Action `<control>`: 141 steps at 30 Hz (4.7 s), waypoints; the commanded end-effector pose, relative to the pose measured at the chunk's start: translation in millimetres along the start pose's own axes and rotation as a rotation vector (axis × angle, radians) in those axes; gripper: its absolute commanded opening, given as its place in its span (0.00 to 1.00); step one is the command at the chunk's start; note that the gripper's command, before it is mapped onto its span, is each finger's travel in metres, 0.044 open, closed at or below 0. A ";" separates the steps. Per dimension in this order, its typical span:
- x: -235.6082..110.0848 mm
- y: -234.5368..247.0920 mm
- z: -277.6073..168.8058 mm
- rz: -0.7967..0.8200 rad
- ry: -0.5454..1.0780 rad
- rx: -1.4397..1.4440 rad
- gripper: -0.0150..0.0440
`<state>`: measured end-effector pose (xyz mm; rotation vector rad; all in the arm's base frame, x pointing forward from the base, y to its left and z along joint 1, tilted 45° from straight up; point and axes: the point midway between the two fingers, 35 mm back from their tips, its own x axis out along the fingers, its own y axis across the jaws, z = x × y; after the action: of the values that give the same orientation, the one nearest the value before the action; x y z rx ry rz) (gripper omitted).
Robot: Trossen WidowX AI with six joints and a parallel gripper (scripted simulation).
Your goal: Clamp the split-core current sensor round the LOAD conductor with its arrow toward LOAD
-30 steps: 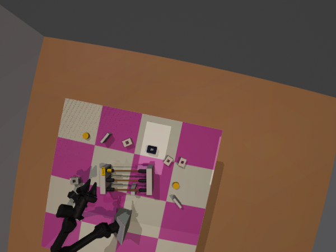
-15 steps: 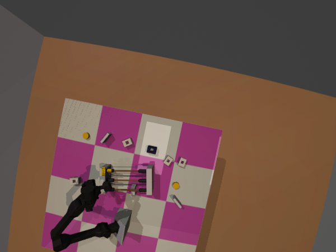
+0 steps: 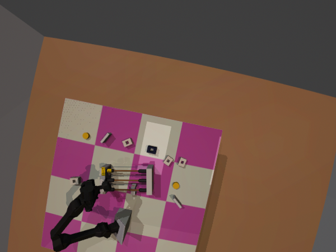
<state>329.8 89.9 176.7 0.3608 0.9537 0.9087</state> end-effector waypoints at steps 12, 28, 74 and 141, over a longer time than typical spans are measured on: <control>-8.9 -123.6 -111.0 -0.107 0.088 0.123 0.75; -7.2 -155.1 -216.1 -0.081 0.142 0.216 0.75; 43.2 -158.5 -222.3 -0.083 0.143 0.208 0.48; -22.7 -150.7 -231.6 -0.211 0.261 1.221 0.80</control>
<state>197.3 -43.2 -36.9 0.8976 1.5175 0.4027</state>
